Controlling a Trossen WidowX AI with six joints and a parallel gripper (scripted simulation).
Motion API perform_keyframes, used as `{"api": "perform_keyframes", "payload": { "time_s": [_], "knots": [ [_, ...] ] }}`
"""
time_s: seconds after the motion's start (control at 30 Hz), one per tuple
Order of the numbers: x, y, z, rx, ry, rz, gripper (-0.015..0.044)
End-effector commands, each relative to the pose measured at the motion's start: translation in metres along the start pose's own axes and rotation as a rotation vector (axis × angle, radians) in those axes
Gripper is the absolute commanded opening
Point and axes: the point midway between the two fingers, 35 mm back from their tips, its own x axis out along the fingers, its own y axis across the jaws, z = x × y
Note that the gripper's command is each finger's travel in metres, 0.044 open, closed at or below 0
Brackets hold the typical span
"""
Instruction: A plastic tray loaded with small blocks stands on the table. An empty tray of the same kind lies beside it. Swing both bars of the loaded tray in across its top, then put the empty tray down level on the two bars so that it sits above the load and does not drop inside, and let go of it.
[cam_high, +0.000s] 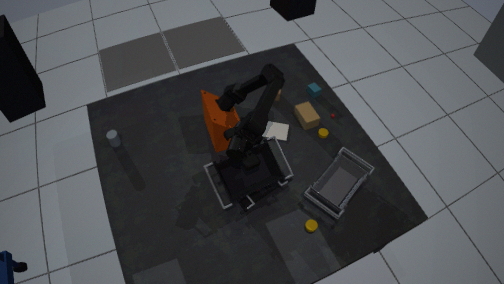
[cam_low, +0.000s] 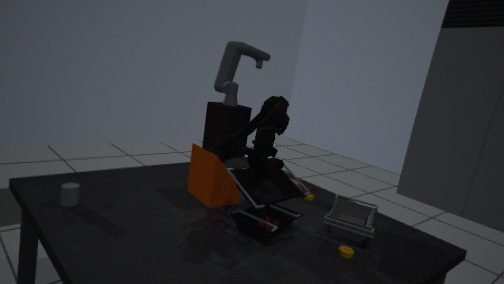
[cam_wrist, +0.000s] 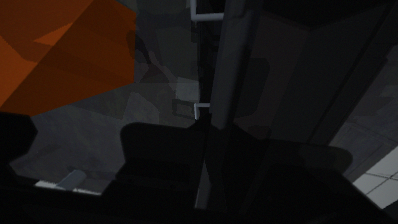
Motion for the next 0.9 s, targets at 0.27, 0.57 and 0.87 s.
{"api": "perform_keyframes", "payload": {
  "time_s": [0.27, 0.57, 0.87],
  "knots": [
    [0.000, -0.011, 0.038, -0.125, -0.019, -0.021, 0.0000],
    [0.000, -0.011, 0.038, -0.125, -0.019, -0.021, 0.0000],
    [0.000, -0.011, 0.038, -0.125, -0.019, -0.021, 0.0000]
  ]
}}
